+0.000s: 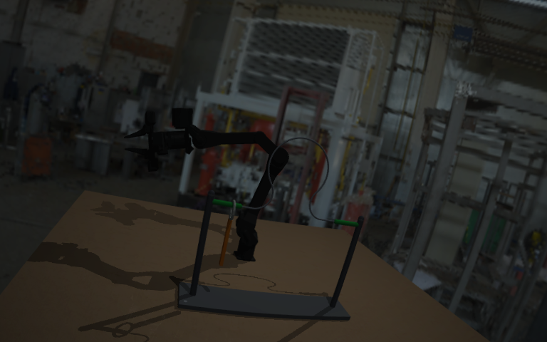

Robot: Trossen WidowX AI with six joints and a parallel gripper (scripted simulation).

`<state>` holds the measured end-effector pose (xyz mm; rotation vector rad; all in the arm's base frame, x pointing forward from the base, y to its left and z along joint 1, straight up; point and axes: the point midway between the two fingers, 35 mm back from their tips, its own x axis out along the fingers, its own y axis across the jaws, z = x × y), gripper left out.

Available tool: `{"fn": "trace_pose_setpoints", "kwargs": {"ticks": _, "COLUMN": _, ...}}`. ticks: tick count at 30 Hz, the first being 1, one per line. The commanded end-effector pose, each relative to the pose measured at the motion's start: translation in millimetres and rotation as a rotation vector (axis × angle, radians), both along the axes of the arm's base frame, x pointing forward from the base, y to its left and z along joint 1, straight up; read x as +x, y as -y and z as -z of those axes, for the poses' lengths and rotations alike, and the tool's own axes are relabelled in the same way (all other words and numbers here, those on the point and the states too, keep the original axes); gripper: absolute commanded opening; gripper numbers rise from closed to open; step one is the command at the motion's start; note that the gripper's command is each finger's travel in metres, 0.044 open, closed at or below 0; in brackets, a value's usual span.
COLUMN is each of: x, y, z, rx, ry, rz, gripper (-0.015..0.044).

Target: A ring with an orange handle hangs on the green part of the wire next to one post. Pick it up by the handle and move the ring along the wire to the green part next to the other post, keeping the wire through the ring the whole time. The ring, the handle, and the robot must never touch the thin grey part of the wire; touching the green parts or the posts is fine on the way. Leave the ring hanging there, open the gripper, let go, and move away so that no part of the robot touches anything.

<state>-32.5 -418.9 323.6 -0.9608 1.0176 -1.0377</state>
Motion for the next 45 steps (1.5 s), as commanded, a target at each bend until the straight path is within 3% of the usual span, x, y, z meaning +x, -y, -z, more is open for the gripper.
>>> {"fn": "trace_pose_setpoints", "kwargs": {"ticks": 1, "x": 33, "y": 3, "z": 35, "rx": 0.034, "ry": 0.132, "rz": -0.108, "gripper": 0.016}}
{"fn": "trace_pose_setpoints", "kwargs": {"ticks": 11, "x": 119, "y": -27, "z": 117, "rx": 0.183, "ry": 0.454, "rz": -0.392, "gripper": 0.016}}
{"fn": "trace_pose_setpoints", "kwargs": {"ticks": 21, "x": 187, "y": -107, "z": 184, "rx": 0.442, "ry": 0.726, "rz": -0.655, "gripper": 0.016}}
{"fn": "trace_pose_setpoints", "kwargs": {"ticks": 35, "x": 223, "y": -271, "z": 229, "rx": 0.961, "ry": 0.93, "rz": -0.936, "gripper": 0.016}}
{"fn": "trace_pose_setpoints", "kwargs": {"ticks": 45, "x": 237, "y": -273, "z": 217, "rx": 0.976, "ry": 0.937, "rz": -0.941, "gripper": 0.016}}
